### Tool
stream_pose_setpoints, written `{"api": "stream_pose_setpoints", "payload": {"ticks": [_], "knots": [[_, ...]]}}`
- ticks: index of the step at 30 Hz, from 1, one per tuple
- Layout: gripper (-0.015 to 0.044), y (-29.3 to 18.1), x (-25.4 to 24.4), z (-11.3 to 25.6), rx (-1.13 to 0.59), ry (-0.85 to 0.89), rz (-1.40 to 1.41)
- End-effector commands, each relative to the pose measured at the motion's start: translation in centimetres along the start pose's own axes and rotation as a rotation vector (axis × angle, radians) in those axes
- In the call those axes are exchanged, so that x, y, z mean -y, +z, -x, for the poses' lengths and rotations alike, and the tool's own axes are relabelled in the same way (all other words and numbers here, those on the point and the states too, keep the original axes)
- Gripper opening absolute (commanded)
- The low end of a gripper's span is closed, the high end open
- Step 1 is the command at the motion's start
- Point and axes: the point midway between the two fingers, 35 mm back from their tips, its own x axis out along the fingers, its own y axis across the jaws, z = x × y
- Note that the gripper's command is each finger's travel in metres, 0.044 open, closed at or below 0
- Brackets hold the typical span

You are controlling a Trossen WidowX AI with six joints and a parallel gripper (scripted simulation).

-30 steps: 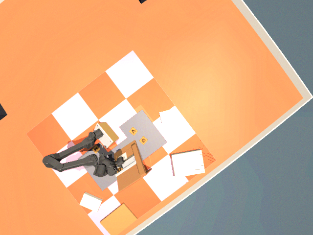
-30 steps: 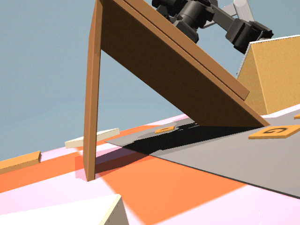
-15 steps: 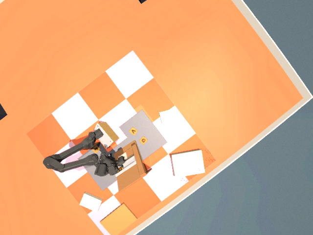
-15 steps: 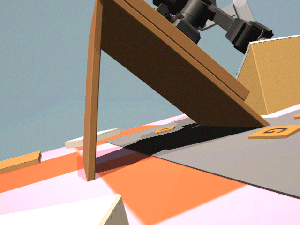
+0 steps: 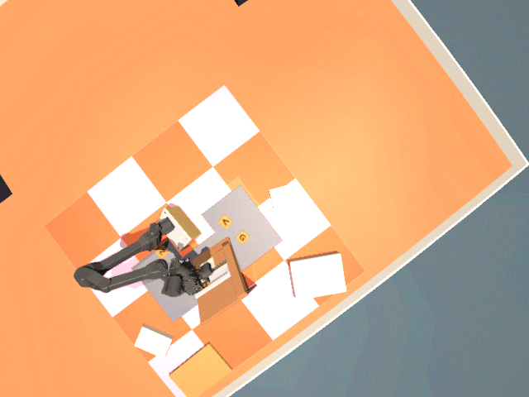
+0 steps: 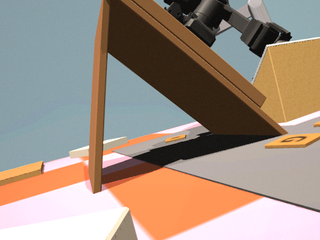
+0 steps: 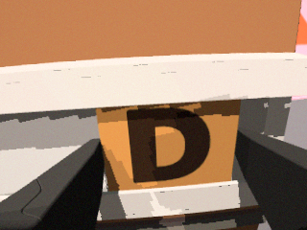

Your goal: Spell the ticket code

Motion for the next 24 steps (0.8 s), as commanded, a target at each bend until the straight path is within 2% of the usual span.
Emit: {"api": "stream_pose_setpoints", "payload": {"ticks": [1, 24], "knots": [[0.0, 0.0, -0.2, 0.0, -0.001, -0.002, -0.004], [0.0, 0.0, -1.3, 0.0, -0.001, -0.002, -0.004]]}}
